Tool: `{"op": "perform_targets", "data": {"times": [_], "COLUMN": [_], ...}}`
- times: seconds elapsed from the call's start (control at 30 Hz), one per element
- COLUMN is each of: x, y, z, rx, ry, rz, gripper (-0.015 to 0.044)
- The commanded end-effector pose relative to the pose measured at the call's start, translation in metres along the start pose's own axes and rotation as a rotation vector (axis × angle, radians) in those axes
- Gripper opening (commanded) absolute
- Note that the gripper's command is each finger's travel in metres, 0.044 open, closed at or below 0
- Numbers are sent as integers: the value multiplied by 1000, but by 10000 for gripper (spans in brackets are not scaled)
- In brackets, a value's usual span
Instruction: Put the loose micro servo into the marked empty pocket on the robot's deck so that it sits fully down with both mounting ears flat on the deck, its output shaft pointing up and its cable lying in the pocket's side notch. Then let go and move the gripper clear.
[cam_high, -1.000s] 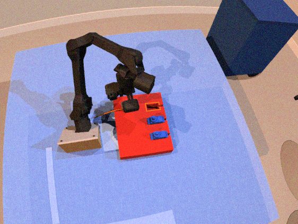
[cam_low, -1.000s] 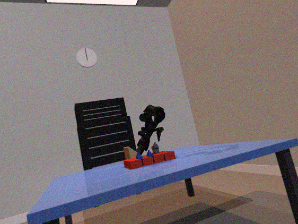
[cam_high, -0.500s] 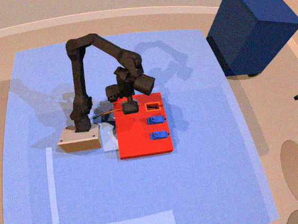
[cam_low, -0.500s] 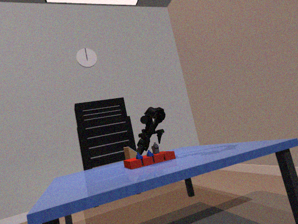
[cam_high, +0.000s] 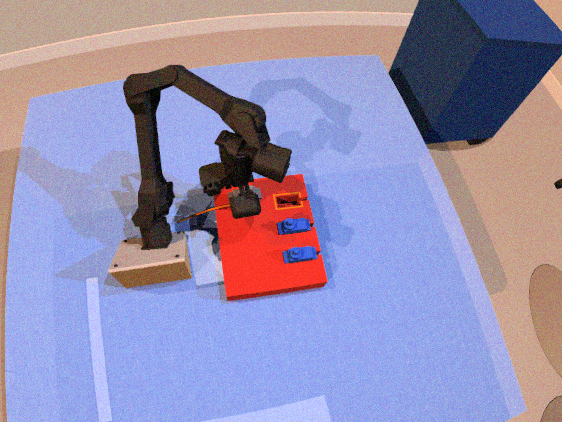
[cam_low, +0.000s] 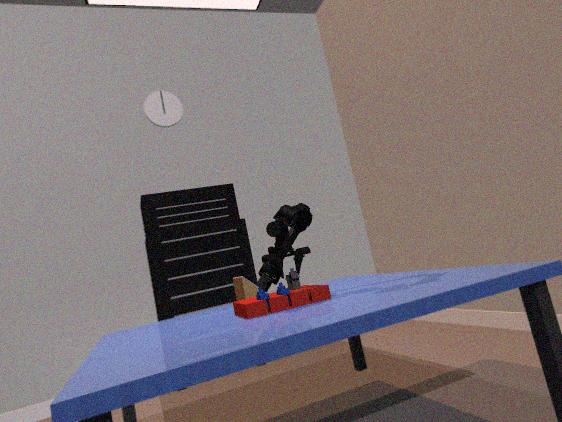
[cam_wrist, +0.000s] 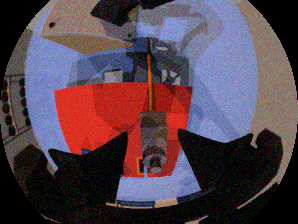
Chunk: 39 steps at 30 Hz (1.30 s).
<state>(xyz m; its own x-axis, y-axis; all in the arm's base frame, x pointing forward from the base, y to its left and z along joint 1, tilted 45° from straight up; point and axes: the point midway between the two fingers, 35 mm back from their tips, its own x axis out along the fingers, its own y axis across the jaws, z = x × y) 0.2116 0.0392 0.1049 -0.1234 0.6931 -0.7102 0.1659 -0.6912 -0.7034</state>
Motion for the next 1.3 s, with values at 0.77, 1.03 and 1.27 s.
{"op": "perform_targets", "data": {"times": [0.77,1.03,1.27], "x": [-29,-29,-29], "y": [-3,-5,-4], "z": [8,10,-11], "rx": [9,9,8], "ry": [-1,-1,0], "rz": [-3,-3,-3], "gripper": [0,0,0]}}
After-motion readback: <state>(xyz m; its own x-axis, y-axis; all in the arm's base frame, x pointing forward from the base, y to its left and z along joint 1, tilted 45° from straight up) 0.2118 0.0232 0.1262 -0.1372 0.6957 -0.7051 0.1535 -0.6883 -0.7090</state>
